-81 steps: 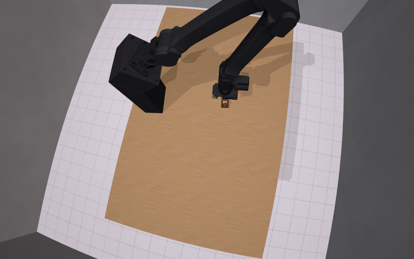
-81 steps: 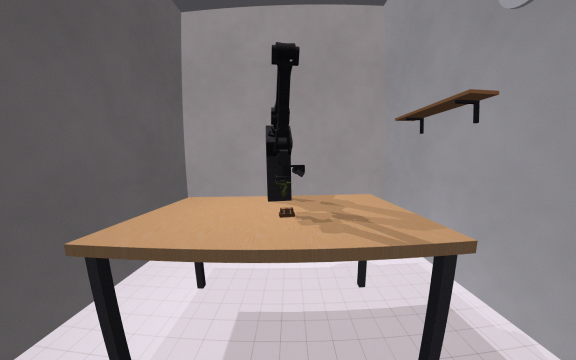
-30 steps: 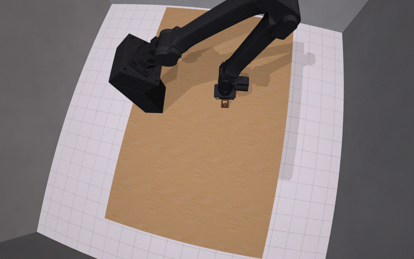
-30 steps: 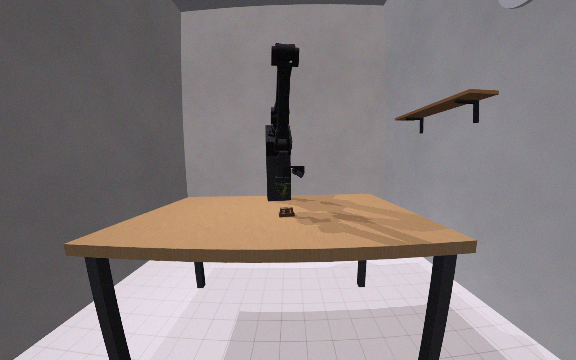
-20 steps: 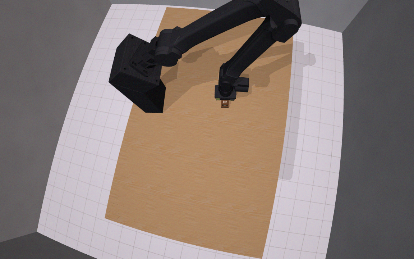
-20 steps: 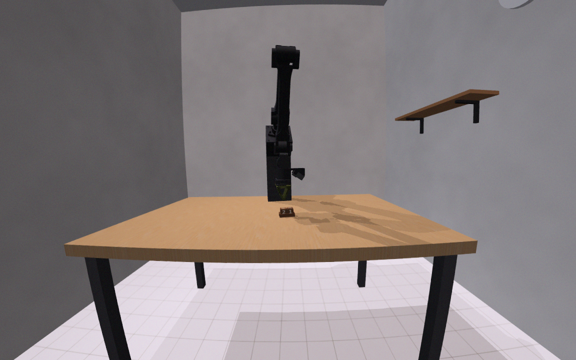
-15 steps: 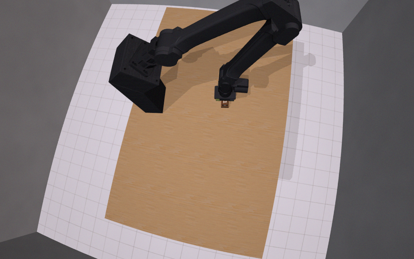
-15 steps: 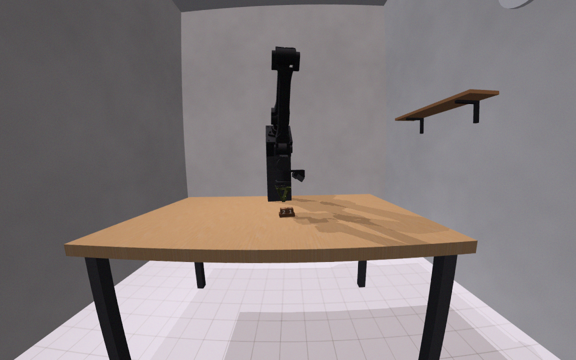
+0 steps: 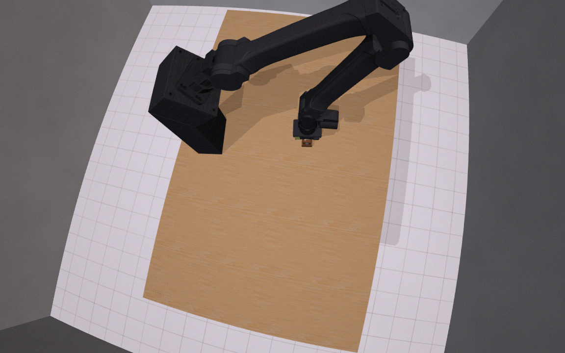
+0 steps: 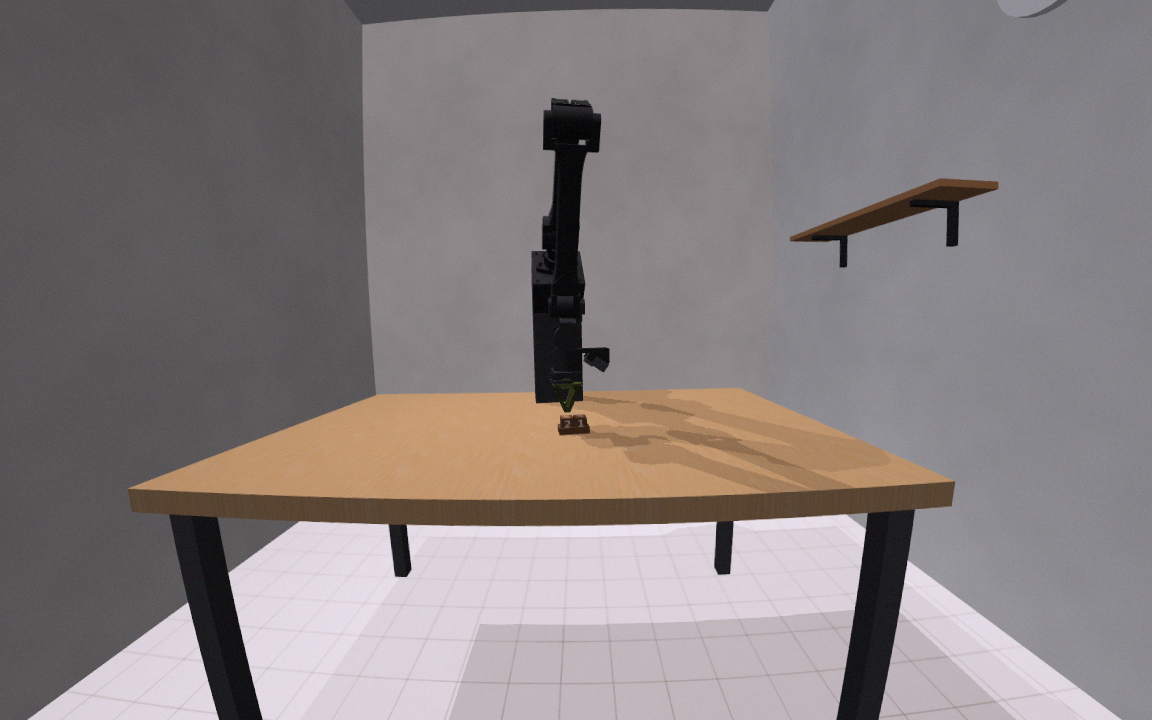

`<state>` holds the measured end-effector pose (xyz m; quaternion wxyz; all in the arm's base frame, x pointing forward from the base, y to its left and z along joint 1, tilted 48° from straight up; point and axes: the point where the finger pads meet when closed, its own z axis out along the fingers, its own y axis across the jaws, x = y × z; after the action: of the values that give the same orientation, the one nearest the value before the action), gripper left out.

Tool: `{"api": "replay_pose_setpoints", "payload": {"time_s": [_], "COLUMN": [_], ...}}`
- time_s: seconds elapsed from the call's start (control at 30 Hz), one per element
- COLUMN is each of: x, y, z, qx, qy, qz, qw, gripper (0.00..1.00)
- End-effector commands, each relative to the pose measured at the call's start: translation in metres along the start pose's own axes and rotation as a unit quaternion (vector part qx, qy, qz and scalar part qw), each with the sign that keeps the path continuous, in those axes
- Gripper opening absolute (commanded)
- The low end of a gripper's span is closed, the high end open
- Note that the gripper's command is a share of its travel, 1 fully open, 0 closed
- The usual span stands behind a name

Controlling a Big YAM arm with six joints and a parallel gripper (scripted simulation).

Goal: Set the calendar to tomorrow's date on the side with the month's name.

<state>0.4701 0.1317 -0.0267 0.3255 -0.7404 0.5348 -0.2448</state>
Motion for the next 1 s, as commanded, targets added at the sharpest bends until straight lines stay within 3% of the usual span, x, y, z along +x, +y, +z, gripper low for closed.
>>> {"api": "replay_pose_setpoints", "payload": {"time_s": [0.0, 0.1, 0.27, 0.47, 0.97], "x": [-0.005, -0.004, -0.005, -0.004, -0.004], "y": [0.002, -0.005, 0.007, -0.007, -0.006], "z": [0.003, 0.004, 0.007, 0.004, 0.005], "qx": [0.0, 0.009, -0.005, 0.011, 0.008], "qy": [-0.003, -0.003, -0.004, -0.003, -0.003], "qz": [-0.007, -0.007, -0.007, -0.007, -0.007], "qw": [1.0, 1.0, 1.0, 1.0, 1.0], "gripper": [0.45, 0.45, 0.45, 0.45, 0.45]}}
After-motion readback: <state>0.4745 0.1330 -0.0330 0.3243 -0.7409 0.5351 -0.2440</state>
